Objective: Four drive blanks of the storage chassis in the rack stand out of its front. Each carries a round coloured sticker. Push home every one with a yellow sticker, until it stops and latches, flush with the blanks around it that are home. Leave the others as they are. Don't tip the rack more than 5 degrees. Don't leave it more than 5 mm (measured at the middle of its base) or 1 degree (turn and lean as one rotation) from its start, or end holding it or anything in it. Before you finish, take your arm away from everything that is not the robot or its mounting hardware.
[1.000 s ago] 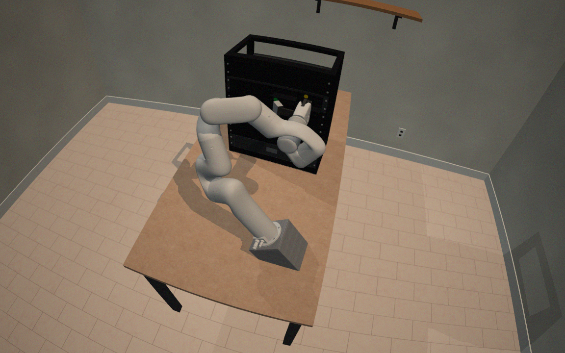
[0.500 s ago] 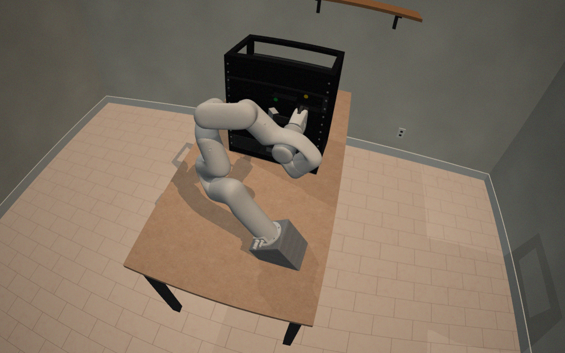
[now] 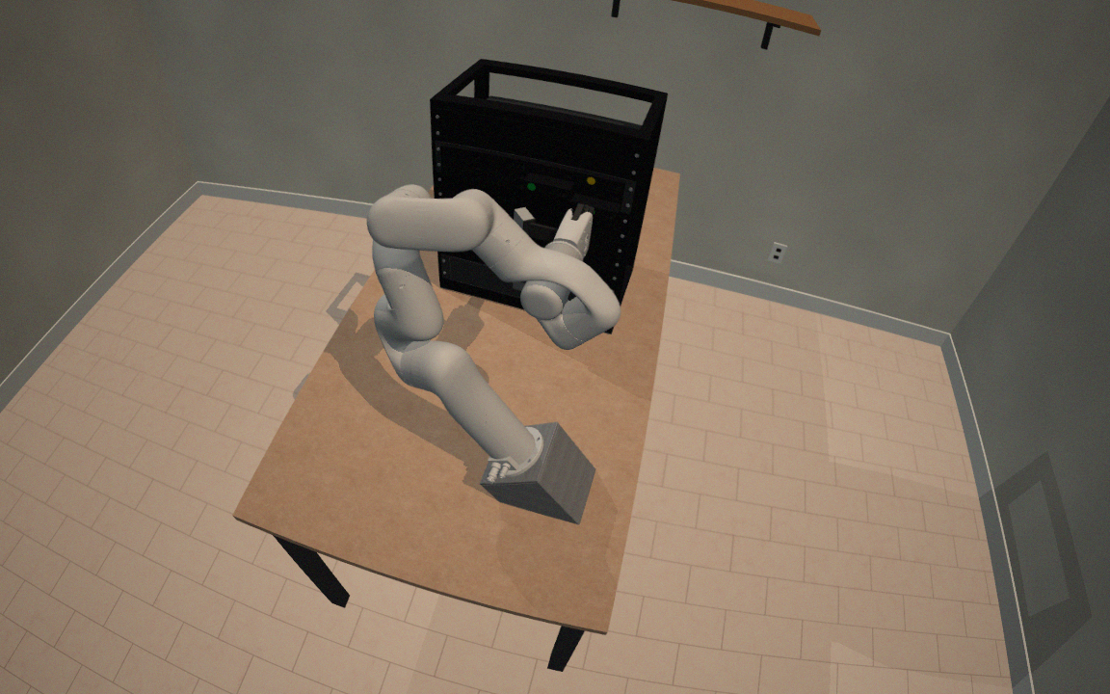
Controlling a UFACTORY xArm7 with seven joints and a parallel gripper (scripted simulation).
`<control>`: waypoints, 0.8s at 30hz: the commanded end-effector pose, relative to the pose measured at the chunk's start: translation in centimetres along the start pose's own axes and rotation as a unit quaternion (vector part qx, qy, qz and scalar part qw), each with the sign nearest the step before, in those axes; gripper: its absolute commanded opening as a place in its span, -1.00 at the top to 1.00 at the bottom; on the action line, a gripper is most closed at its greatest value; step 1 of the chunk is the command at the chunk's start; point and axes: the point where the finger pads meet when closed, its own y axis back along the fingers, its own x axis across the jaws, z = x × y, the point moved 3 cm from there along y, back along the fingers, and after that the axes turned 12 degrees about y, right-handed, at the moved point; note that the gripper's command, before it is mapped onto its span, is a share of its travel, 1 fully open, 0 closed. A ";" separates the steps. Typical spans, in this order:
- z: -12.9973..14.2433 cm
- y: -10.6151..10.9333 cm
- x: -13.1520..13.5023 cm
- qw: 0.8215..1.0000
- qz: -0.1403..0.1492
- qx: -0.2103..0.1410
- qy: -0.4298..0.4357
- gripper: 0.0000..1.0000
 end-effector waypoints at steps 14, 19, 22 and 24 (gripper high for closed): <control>0.1 8.8 0.1 1.000 0.001 0.000 0.001 1.00; 0.1 10.3 0.1 1.000 0.001 0.000 0.001 1.00; 0.1 11.6 0.0 1.000 0.001 0.000 0.001 1.00; 0.1 12.4 0.0 1.000 0.001 0.000 0.001 1.00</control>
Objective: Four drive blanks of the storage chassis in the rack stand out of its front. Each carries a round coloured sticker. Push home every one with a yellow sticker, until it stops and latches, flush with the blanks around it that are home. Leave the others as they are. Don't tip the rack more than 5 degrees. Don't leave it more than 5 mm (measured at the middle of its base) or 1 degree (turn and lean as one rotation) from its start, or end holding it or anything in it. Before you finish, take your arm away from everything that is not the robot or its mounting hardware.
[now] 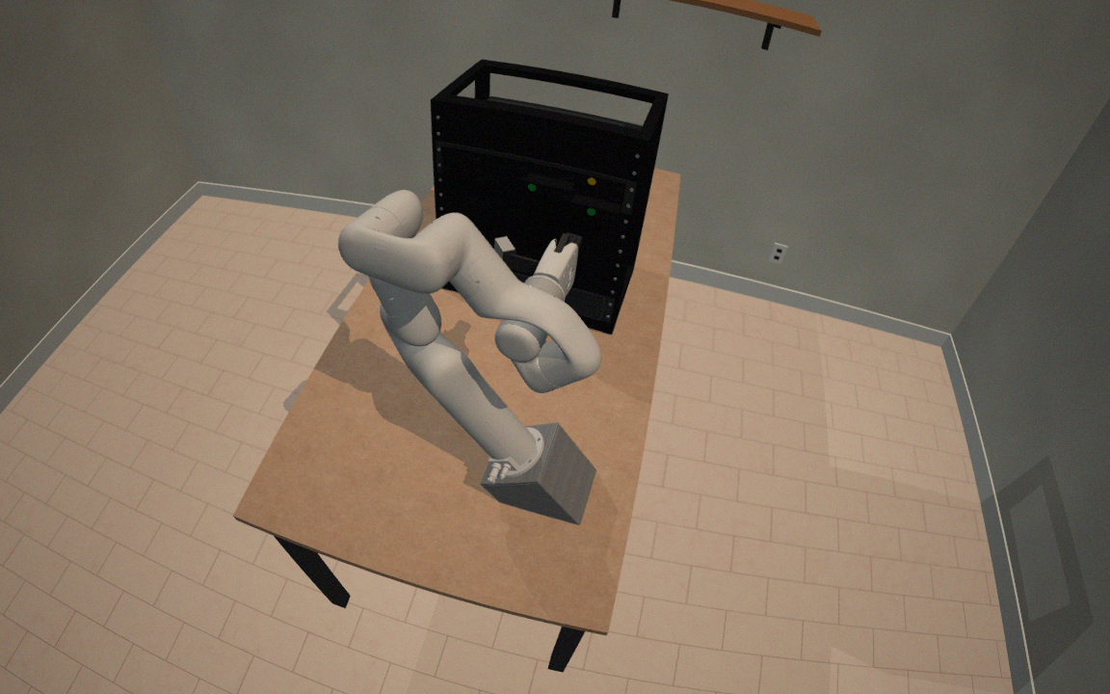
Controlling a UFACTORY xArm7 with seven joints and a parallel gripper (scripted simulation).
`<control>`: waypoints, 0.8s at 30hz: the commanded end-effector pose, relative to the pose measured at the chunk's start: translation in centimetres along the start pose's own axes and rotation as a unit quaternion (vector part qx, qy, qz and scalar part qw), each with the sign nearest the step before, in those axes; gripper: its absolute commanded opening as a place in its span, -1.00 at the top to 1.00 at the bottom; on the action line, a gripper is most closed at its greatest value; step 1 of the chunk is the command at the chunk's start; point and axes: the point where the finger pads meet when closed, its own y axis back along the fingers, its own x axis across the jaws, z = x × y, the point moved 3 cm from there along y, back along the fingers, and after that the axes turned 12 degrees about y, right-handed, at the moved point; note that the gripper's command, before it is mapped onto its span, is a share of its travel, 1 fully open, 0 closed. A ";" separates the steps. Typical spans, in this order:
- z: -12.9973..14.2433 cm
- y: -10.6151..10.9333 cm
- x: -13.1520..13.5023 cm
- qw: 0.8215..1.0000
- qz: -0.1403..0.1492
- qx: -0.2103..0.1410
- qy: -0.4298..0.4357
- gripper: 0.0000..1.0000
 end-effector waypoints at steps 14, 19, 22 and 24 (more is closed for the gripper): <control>0.2 3.5 -0.1 1.000 0.009 0.012 0.001 1.00; 0.2 3.5 -0.1 1.000 0.009 0.012 0.001 1.00; 0.2 3.5 -0.1 1.000 0.009 0.012 0.001 1.00; 0.2 3.5 -0.1 1.000 0.009 0.012 0.001 1.00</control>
